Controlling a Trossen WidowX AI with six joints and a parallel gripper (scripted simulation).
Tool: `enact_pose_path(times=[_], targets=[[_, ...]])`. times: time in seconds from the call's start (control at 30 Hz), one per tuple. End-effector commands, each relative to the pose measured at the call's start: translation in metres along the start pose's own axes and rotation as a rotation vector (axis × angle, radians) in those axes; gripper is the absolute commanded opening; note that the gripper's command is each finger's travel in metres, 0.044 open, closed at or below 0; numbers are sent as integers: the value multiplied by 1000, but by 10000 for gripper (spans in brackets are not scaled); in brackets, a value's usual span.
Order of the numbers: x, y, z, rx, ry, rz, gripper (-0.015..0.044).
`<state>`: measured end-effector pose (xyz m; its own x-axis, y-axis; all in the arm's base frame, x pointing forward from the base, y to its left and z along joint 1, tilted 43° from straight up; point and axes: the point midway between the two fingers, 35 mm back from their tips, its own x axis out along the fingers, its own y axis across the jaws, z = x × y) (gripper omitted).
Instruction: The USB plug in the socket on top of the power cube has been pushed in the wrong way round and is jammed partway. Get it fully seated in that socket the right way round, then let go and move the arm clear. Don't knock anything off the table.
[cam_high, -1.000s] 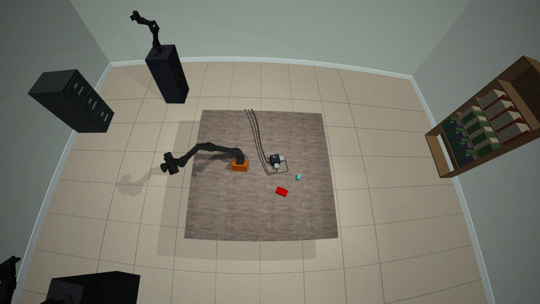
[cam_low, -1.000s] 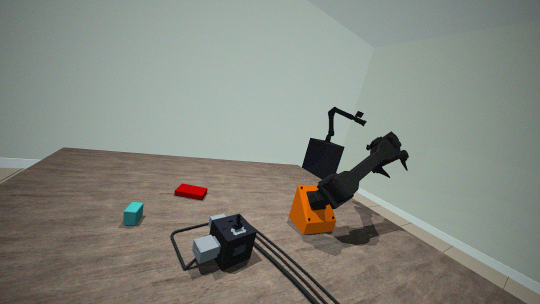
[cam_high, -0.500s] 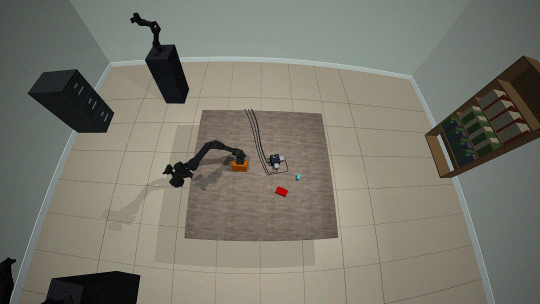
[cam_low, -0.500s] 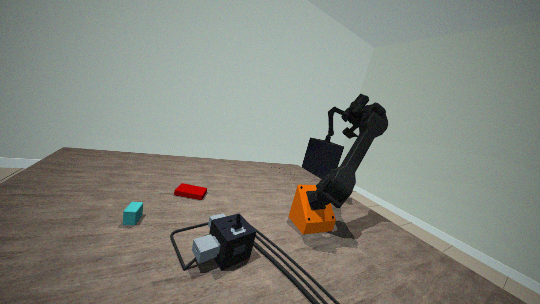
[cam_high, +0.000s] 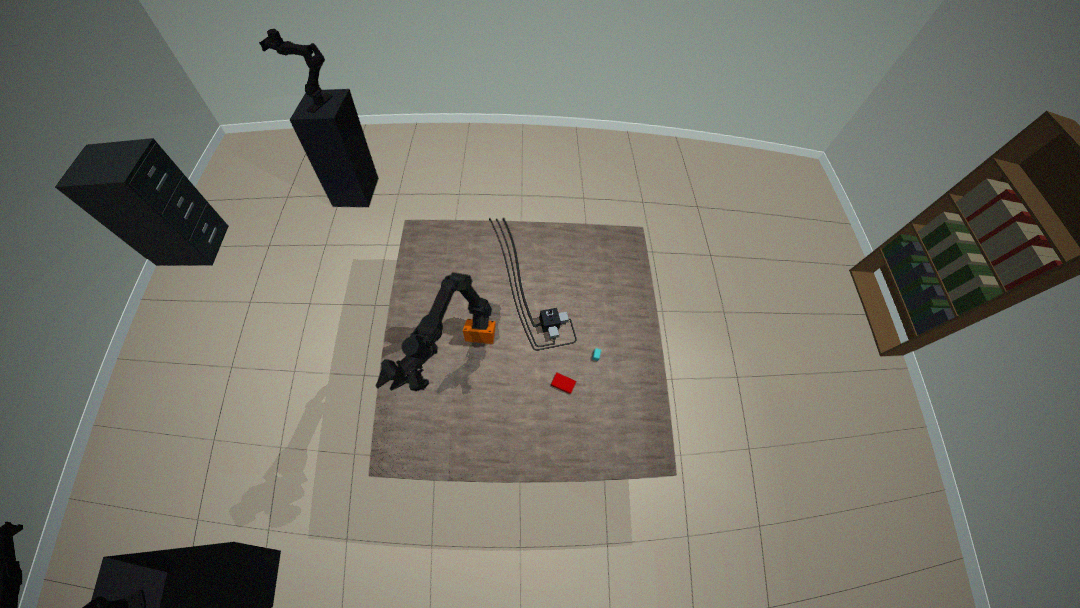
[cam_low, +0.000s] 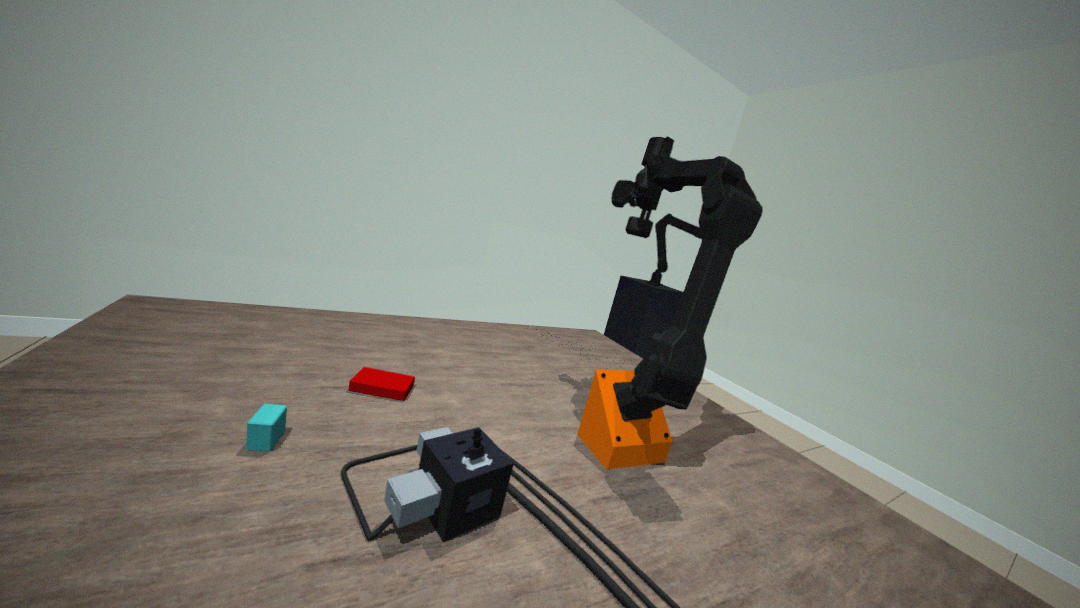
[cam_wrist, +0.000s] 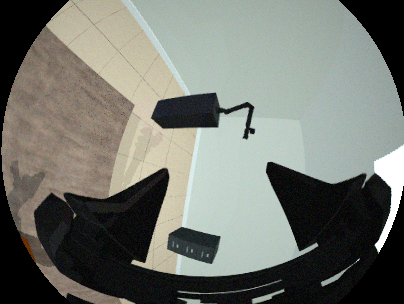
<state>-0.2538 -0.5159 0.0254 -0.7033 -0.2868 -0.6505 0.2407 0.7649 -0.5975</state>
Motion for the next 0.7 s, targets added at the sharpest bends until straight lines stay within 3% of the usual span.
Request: enact_pose_path(times=[0.0, 0.37, 0.67], targets=[[-51, 2, 54, -160, -149, -15, 440], [-211, 71, 189, -639, -601, -15, 440], [-354, 176, 235, -1058, -948, 14, 440]])
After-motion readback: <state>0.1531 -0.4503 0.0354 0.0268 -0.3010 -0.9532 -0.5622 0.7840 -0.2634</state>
